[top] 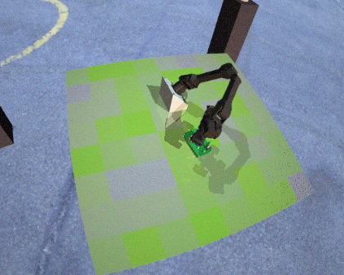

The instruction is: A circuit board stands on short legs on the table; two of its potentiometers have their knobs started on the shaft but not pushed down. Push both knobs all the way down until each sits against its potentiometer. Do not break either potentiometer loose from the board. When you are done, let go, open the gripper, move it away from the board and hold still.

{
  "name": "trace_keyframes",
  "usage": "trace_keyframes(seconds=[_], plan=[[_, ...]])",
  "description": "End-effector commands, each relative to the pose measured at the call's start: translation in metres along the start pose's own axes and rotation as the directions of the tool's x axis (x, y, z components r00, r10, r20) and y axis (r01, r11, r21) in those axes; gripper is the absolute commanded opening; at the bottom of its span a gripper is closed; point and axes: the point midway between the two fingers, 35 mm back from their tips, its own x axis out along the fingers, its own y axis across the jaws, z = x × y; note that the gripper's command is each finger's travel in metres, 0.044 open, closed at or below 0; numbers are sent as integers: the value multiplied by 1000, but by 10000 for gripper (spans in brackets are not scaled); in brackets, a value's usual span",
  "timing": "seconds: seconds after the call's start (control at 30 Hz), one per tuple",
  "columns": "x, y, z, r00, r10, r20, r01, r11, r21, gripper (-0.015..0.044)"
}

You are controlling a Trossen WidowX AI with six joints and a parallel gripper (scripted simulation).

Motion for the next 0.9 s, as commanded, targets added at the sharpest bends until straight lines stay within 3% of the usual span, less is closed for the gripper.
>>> trace_keyframes(seconds=[0.0, 0.87], plan=[[6, 1, 1, 1000, 5, -1, -5, 1000, -4, 0], [8, 1, 1, 1000, 5, -1, -5, 1000, -4, 0]])
